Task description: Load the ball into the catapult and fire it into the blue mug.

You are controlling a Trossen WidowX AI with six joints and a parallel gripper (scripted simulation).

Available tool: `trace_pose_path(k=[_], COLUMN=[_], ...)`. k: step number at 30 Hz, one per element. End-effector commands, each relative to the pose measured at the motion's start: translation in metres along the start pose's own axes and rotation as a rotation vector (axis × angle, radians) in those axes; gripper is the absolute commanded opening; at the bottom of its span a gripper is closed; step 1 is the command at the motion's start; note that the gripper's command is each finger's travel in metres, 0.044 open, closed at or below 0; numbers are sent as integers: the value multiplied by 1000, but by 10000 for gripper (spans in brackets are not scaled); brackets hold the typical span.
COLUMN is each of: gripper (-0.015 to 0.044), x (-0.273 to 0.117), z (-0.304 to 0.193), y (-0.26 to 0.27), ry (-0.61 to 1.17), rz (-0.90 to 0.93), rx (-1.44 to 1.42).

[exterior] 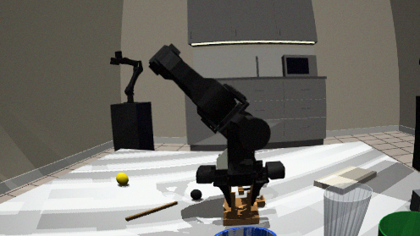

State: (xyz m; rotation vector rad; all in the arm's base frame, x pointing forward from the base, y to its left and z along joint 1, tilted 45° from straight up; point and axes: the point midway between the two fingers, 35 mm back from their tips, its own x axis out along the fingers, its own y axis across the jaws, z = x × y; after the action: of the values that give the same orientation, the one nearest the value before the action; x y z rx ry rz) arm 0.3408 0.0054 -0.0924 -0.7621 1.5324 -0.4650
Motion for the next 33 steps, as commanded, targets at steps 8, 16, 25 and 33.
trace_pose_path(k=[8,16,25,33], gripper=[131,341,440,440], x=[0,0,-101,-97], z=[0,0,-1,-3], y=[0,0,1,1], ry=[2,2,0,-13], rz=[1,1,5,0], rx=[1,1,0,-2])
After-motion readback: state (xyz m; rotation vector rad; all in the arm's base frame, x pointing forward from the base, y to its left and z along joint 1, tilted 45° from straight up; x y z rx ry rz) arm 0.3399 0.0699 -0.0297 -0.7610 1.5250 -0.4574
